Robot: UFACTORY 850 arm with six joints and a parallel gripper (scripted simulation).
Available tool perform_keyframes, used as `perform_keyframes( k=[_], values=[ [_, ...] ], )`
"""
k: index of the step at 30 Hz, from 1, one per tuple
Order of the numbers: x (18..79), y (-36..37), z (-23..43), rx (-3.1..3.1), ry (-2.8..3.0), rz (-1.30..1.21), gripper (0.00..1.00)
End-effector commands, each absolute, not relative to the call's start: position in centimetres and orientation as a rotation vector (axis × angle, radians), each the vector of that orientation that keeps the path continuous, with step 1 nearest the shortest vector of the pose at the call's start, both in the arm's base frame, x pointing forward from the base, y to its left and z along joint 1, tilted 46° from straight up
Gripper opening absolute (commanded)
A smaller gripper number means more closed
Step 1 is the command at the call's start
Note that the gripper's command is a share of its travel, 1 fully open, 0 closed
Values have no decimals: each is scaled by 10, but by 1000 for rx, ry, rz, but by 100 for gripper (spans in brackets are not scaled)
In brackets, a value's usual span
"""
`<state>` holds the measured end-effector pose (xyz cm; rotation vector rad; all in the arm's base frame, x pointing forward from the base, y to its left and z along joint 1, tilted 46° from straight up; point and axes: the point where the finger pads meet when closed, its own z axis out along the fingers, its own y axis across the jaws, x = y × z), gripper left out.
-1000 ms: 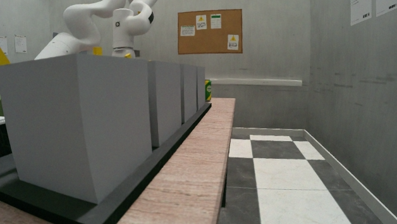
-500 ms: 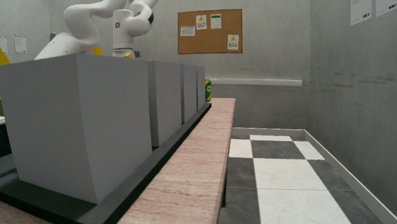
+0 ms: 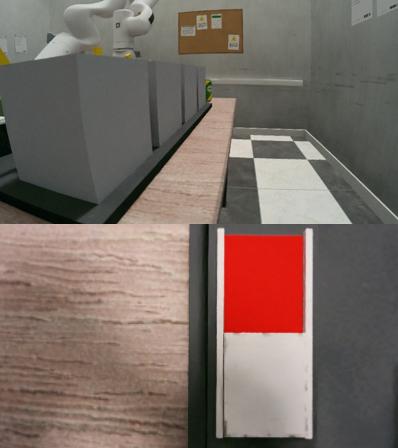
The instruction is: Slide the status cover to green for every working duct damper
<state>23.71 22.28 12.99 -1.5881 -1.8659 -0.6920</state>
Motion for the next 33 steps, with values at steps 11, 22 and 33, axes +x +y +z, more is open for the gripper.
perform_keyframes(
  k=[11, 22, 33],
  values=[
    [237, 223, 131, -1588, -1866, -693, 0],
    [237, 225, 132, -1588, -1866, -693, 0],
    [237, 227, 134, -1588, -1866, -693, 0]
  ],
)
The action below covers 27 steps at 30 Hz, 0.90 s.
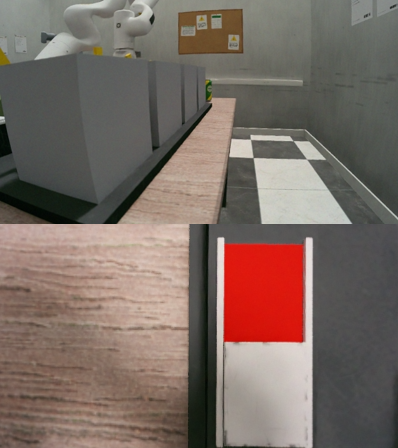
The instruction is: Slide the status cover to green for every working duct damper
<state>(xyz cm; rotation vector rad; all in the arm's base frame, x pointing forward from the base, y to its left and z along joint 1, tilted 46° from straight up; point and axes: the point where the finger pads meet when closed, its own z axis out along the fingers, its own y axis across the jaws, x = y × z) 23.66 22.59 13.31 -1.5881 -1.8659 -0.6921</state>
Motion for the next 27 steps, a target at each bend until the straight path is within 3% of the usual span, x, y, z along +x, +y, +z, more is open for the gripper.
perform_keyframes(
  k=[1, 27],
  values=[
    [237, 227, 135, -1588, -1866, -693, 0],
    [236, 235, 143, -1588, -1866, -693, 0]
  ],
)
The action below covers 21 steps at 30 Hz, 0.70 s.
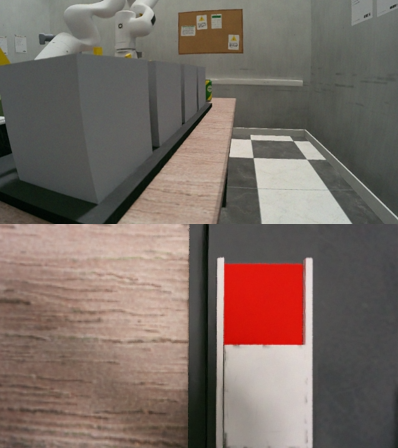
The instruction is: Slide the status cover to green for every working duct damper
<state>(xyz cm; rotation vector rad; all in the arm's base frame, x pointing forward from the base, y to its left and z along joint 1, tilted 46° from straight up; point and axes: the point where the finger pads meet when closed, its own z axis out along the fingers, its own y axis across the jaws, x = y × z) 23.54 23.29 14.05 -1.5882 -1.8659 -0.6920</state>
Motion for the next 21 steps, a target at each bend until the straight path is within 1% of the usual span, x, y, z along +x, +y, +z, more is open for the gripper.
perform_keyframes(
  k=[1, 21],
  values=[
    [235, 235, 143, -1588, -1866, -693, 0],
    [234, 243, 151, -1588, -1866, -693, 0]
  ],
)
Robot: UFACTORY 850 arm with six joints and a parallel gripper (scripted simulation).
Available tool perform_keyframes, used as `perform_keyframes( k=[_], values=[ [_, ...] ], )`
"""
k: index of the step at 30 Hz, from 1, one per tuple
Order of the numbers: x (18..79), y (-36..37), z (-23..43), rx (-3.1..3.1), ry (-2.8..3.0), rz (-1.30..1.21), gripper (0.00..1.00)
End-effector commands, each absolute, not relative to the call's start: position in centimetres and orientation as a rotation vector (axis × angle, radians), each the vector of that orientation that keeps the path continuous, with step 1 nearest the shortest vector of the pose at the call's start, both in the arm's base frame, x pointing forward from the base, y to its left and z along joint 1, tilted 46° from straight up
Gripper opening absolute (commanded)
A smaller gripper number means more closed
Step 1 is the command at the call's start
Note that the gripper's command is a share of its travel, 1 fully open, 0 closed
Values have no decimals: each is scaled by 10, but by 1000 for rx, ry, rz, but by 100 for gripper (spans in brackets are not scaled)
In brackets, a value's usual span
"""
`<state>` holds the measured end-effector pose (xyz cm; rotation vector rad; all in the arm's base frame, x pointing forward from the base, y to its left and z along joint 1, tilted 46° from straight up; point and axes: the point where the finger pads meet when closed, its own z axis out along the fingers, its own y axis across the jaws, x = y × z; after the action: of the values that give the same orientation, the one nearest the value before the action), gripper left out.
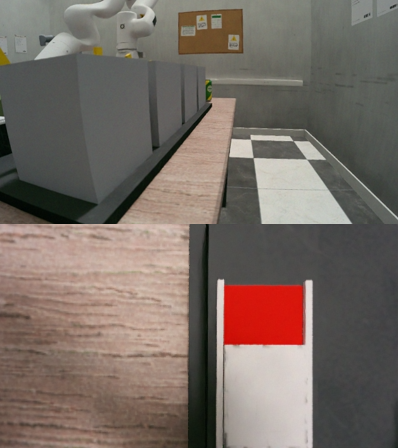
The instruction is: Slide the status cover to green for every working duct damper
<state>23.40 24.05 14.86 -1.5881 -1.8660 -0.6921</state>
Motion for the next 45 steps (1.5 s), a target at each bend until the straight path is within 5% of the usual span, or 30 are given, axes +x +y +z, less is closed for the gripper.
perform_keyframes(
  k=[1, 45],
  values=[
    [234, 243, 151, -1588, -1866, -693, 0],
    [232, 256, 165, -1588, -1866, -693, 0]
  ],
)
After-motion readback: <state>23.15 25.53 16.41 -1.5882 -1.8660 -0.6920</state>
